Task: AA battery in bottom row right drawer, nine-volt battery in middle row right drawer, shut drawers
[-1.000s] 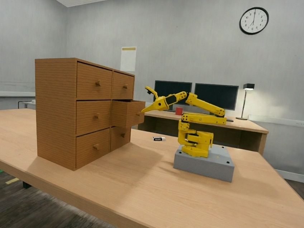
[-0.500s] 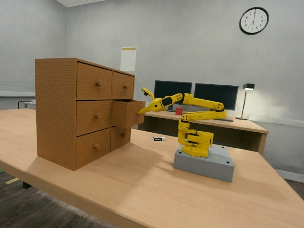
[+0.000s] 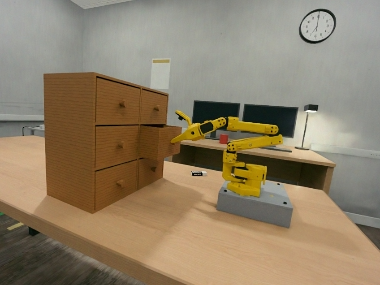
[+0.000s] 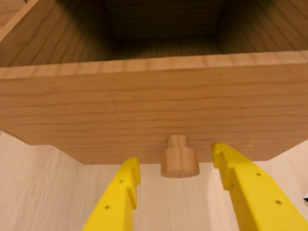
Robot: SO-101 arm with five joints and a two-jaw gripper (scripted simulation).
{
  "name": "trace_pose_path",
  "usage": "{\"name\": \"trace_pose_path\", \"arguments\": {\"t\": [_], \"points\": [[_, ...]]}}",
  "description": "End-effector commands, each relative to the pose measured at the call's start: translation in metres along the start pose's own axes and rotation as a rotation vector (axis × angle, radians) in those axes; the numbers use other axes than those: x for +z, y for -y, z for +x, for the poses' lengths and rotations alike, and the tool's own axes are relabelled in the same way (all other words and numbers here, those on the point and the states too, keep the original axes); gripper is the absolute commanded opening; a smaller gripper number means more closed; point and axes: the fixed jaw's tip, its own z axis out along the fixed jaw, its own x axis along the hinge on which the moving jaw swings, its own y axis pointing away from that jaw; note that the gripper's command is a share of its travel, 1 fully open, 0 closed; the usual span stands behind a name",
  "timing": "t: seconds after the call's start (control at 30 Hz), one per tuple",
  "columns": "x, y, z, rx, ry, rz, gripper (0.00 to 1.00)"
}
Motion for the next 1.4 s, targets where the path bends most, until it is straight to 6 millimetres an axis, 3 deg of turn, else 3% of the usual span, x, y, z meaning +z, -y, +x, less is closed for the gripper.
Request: {"name": "trace_pose_path", "arguments": {"t": [0.0,1.37], "points": [[0.002,0.0019,0.0044,0.001,-0.014,0.008,0.21],[0.004,0.0038,0.0091,0.005,-0.014,0.016,0.21]]}}
